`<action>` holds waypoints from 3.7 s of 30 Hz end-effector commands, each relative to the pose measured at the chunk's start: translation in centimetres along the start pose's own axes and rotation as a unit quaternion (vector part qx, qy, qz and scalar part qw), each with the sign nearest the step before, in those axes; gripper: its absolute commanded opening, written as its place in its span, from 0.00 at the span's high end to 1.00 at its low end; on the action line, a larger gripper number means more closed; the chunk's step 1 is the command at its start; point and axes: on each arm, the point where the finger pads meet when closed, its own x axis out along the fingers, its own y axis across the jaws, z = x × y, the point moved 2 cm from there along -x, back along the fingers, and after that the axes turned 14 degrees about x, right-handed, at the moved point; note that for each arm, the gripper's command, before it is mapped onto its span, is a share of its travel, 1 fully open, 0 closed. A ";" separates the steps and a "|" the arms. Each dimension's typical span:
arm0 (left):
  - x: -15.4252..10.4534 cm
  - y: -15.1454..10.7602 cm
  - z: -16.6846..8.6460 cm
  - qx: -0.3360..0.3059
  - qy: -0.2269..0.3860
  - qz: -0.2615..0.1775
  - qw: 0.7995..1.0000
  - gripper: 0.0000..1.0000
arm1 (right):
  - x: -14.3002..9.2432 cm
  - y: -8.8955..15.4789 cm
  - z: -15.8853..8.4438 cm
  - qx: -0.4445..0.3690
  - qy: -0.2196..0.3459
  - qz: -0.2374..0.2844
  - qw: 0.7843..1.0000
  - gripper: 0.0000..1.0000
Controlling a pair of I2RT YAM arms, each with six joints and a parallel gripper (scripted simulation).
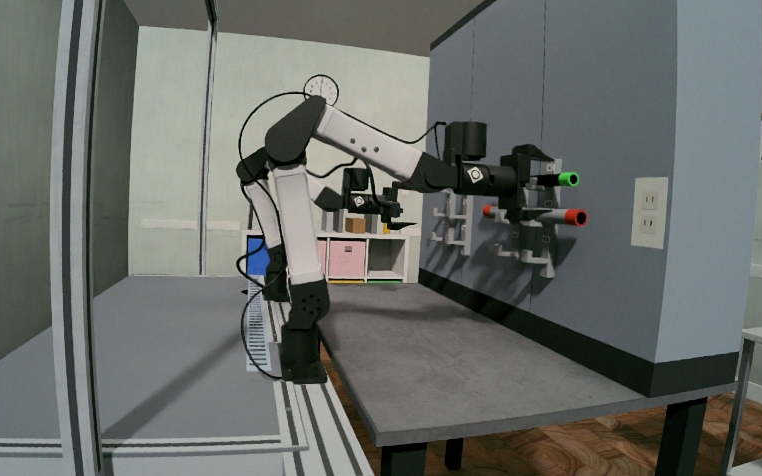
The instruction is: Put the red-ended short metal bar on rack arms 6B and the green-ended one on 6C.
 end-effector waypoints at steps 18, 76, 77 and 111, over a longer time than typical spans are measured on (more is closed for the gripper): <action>-0.4 0.2 -0.2 -0.005 -0.002 0.004 1.000 0.00 | -2.4 -0.8 -0.1 0.004 0.005 0.004 1.000 0.00; -0.4 0.2 -0.2 -0.005 -0.002 0.004 1.000 0.00 | -6.4 3.1 5.6 0.004 0.005 0.004 1.000 0.00; -0.4 0.2 -0.2 -0.005 -0.002 0.004 1.000 0.00 | -6.4 3.3 5.7 0.004 0.005 0.004 1.000 0.00; -0.4 0.2 -0.2 -0.005 -0.002 0.004 1.000 0.00 | -8.1 7.3 10.1 0.004 0.005 0.004 1.000 0.00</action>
